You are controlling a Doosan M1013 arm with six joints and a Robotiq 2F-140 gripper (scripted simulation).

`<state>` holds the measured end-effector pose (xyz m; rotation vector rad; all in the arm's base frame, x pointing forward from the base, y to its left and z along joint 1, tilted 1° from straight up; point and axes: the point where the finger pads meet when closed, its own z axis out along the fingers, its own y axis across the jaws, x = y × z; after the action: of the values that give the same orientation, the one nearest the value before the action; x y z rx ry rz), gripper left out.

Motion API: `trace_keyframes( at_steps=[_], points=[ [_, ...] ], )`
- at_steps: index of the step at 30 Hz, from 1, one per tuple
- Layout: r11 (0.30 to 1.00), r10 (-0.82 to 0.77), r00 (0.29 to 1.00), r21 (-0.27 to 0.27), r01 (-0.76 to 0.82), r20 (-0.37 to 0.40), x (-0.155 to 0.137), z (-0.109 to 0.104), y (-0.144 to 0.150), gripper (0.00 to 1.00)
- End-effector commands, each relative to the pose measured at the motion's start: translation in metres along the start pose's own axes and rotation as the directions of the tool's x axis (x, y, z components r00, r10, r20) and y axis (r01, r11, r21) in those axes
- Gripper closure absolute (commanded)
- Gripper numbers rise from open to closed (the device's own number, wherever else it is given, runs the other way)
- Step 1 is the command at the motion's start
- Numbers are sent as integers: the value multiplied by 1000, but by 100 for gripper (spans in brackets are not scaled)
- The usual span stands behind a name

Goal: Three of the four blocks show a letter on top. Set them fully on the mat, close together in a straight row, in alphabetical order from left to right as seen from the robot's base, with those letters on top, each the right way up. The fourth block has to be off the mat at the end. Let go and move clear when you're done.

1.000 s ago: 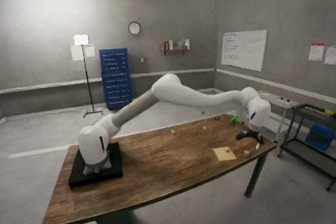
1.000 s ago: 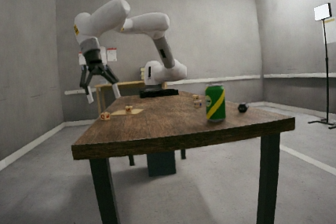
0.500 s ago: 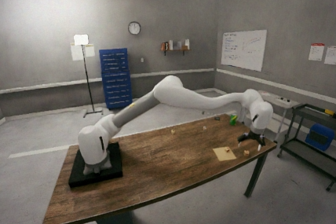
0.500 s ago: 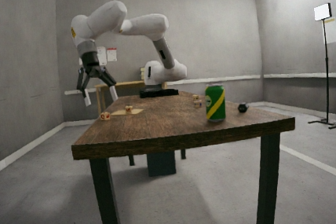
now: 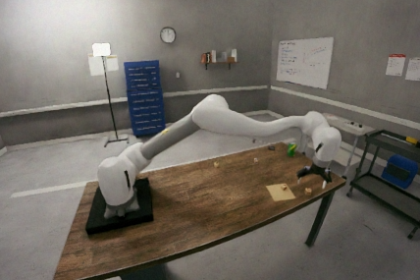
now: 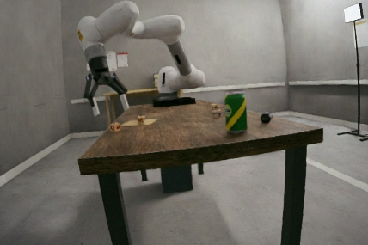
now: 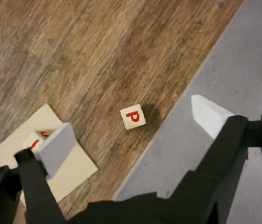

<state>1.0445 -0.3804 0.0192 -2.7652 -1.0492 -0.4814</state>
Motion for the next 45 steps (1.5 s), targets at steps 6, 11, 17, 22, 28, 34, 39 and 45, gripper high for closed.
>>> trace_keyframes(
  at_steps=[6,11,17,22,28,34,39,45],
  points=[
    [1000,-1,1000,-2,1,-1,1,-2,0,0],
    [1000,-1,1000,-2,1,-1,1,-2,0,0],
    [1000,-1,1000,-2,1,-1,1,-2,0,0],
    [1000,-1,1000,14,0,30,33,4,-30,0],
    [999,-3,996,36,0,93,91,13,-94,0],
    [999,-7,988,47,0,156,142,19,-159,0],
    [999,-11,979,47,1,203,176,22,-210,0],
    [999,-15,964,37,5,264,217,23,-280,0]
  ],
)
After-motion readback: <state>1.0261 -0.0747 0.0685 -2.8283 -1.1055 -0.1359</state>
